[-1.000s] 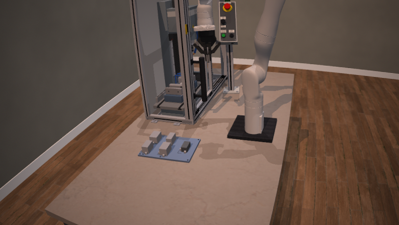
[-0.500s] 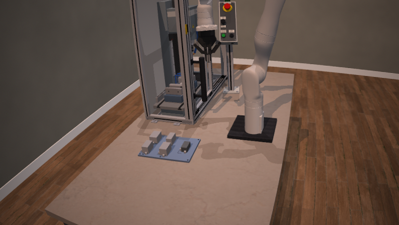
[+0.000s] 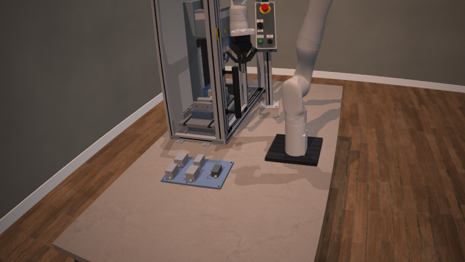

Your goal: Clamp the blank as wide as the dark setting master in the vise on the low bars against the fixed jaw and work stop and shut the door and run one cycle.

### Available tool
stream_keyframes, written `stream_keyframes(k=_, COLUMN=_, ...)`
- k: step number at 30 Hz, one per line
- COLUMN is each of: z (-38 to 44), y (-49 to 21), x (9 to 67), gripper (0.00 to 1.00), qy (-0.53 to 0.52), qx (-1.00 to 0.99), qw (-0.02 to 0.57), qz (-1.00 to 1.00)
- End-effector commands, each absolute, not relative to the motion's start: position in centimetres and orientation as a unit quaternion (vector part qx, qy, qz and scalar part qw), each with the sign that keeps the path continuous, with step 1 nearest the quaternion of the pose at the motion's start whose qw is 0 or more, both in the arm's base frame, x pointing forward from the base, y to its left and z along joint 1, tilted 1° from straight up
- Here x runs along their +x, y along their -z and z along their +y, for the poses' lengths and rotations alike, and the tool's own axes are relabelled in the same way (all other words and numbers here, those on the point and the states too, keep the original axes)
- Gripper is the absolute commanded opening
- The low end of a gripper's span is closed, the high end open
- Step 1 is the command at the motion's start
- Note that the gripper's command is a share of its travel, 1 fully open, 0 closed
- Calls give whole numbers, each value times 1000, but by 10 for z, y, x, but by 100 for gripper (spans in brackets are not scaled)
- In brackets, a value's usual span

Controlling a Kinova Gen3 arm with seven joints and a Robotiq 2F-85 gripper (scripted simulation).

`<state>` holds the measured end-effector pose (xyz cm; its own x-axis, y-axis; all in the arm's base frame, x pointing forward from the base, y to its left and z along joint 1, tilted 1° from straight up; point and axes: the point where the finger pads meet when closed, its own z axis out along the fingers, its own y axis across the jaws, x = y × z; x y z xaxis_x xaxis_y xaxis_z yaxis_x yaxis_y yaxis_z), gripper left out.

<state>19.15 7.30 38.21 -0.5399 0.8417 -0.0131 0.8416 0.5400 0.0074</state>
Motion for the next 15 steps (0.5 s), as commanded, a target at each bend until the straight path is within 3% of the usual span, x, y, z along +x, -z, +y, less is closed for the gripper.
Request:
stream_keyframes(k=1, z=73, y=-382, x=192, gripper=10, qy=0, qx=439, qw=8, qz=898)
stream_keyframes(k=15, z=73, y=-382, x=192, gripper=10, qy=1, qx=376, qw=8, qz=927)
